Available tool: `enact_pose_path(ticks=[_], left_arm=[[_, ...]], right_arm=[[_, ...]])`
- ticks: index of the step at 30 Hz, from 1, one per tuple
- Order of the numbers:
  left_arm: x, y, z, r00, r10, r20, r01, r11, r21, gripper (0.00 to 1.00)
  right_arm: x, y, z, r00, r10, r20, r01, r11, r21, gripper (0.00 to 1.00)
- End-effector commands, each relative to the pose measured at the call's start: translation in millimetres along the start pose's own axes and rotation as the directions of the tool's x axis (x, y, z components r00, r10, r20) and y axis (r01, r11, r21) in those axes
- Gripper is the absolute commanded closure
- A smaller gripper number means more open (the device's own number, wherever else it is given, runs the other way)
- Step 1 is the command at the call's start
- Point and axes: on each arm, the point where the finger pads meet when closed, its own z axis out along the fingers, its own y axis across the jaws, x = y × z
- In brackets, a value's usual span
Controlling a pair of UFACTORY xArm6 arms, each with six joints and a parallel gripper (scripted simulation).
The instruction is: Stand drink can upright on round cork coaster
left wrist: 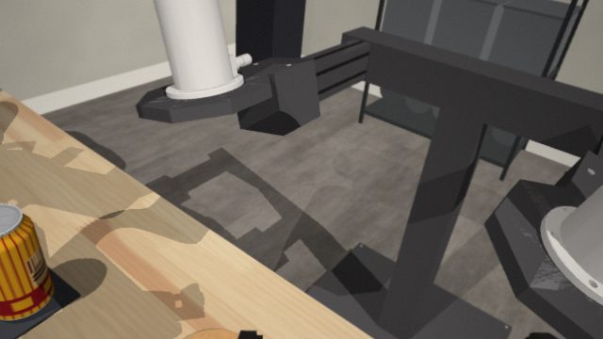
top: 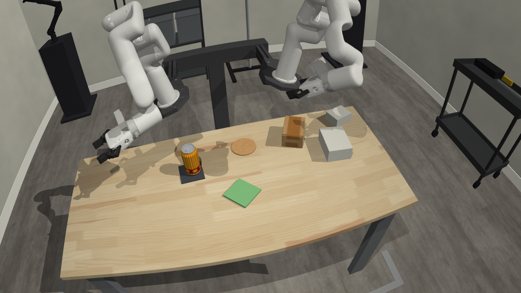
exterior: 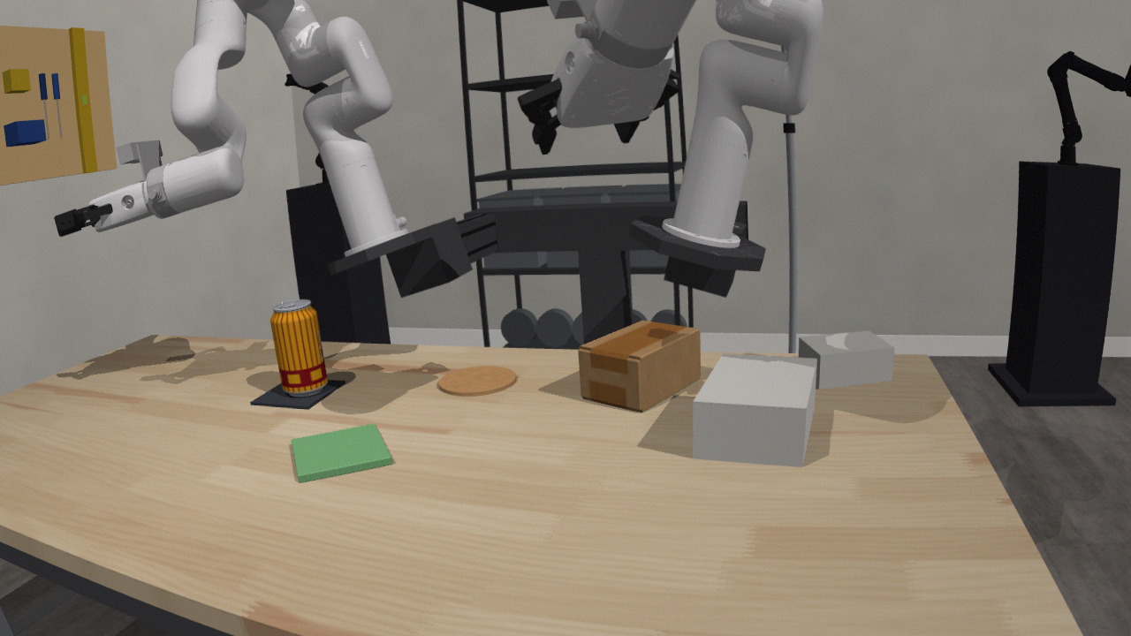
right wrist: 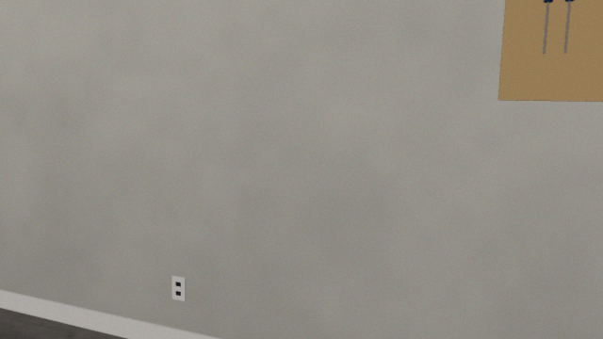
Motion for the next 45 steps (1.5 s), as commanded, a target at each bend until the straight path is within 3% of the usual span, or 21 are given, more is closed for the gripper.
enact_pose_path(ticks=[1,7,9,10,16,24,26,27,28,33,41,43,45], left_arm=[[-17.6,19.5,-25.0,0.988,-0.154,0.023,0.152,0.985,0.077,0.00],[-46.3,59.5,-59.9,0.911,-0.412,0.009,0.402,0.893,0.201,0.00],[-46.3,59.5,-59.9,0.911,-0.412,0.009,0.402,0.893,0.201,0.00],[-51.8,68.4,-66.3,0.887,-0.461,0.001,0.449,0.864,0.225,0.00],[-77.3,118.3,-95.8,0.723,-0.686,-0.076,0.667,0.666,0.333,0.00],[-101.8,186.6,-122.9,0.449,-0.865,-0.226,0.849,0.334,0.409,0.00],[-101.8,186.6,-122.9,0.449,-0.865,-0.226,0.849,0.334,0.409,0.00],[-105.7,201.4,-127.2,0.386,-0.885,-0.262,0.872,0.258,0.415,0.00],[-109.3,216.5,-131.1,0.321,-0.899,-0.299,0.891,0.179,0.418,0.00],[-117.5,261.1,-139.9,0.129,-0.904,-0.408,0.913,-0.053,0.404,0.00],[-123.2,337.9,-146.2,-0.184,-0.792,-0.582,0.849,-0.426,0.313,0.00],[-123.2,337.9,-146.2,-0.184,-0.792,-0.582,0.849,-0.426,0.313,0.00],[-122.4,370.4,-145.8,-0.302,-0.703,-0.644,0.785,-0.566,0.250,0.00]], right_arm=[[-22.9,-7.3,-65.1,0.970,0.147,0.192,-0.120,0.982,-0.147,0.00],[-52.6,-16.8,-134.5,0.883,0.305,0.357,-0.220,0.941,-0.257,0.00],[-52.6,-16.8,-134.5,0.883,0.305,0.357,-0.220,0.941,-0.257,0.00],[-66.3,-21.0,-169.5,0.819,0.384,0.426,-0.256,0.909,-0.328,0.00],[-93.8,-28.6,-233.6,0.659,0.533,0.531,-0.298,0.833,-0.466,0.00],[-132.3,-36.8,-328.7,0.361,0.734,0.575,-0.266,0.672,-0.691,0.00],[-132.3,-36.8,-328.7,0.361,0.734,0.575,-0.266,0.672,-0.691,0.00],[-136.4,-37.2,-338.0,0.246,0.794,0.556,-0.225,0.605,-0.764,0.00],[-136.6,-37.3,-338.6,0.217,0.807,0.549,-0.213,0.588,-0.781,0.00],[-136.7,-37.3,-338.9,0.042,0.870,0.491,-0.125,0.493,-0.861,0.00],[-136.7,-37.3,-338.9,0.042,0.870,0.491,-0.125,0.493,-0.861,0.00],[-136.7,-37.3,-338.9,0.042,0.870,0.491,-0.125,0.493,-0.861,0.00],[-137.0,-37.3,-338.8,0.042,0.870,0.491,-0.125,0.493,-0.861,0.00]])
